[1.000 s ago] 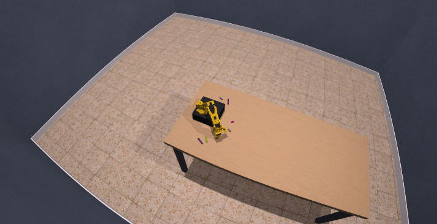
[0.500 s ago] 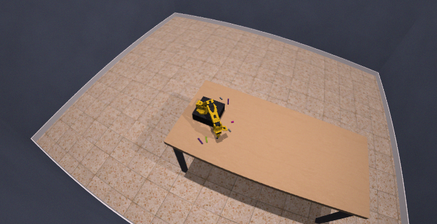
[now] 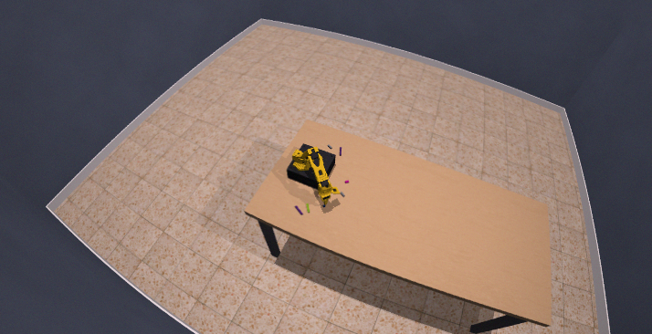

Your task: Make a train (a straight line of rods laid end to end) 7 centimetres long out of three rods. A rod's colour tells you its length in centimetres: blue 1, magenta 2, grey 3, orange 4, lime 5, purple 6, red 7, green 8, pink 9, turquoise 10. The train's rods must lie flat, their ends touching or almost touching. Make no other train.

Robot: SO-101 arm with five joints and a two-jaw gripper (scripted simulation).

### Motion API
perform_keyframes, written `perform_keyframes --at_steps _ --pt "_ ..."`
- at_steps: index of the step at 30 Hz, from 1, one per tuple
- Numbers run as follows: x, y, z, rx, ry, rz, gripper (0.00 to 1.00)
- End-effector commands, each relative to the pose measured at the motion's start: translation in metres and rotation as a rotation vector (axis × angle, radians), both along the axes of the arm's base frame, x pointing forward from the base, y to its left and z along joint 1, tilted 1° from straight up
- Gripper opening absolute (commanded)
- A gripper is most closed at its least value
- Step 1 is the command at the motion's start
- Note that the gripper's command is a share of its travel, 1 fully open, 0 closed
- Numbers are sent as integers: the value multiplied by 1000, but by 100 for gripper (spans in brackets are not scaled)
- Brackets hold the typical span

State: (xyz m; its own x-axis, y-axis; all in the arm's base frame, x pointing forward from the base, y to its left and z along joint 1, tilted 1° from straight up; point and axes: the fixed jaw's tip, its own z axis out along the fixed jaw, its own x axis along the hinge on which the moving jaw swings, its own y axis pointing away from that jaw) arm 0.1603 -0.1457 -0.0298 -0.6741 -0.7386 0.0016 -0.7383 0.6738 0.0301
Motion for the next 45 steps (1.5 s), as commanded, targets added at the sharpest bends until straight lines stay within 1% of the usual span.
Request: perform_keyframes --at_steps 1,18,28,35,43,45 --pt "0 -2 5 -8 -11 0 17" --pt "0 -2 5 -8 -11 -2 17" --pt "3 0 5 -9 -11 -33 17" --pt "8 5 5 -10 -9 -104 17" --pt "17 14 4 -13 -5 -244 18" --pt "17 14 4 -13 -5 -244 18"
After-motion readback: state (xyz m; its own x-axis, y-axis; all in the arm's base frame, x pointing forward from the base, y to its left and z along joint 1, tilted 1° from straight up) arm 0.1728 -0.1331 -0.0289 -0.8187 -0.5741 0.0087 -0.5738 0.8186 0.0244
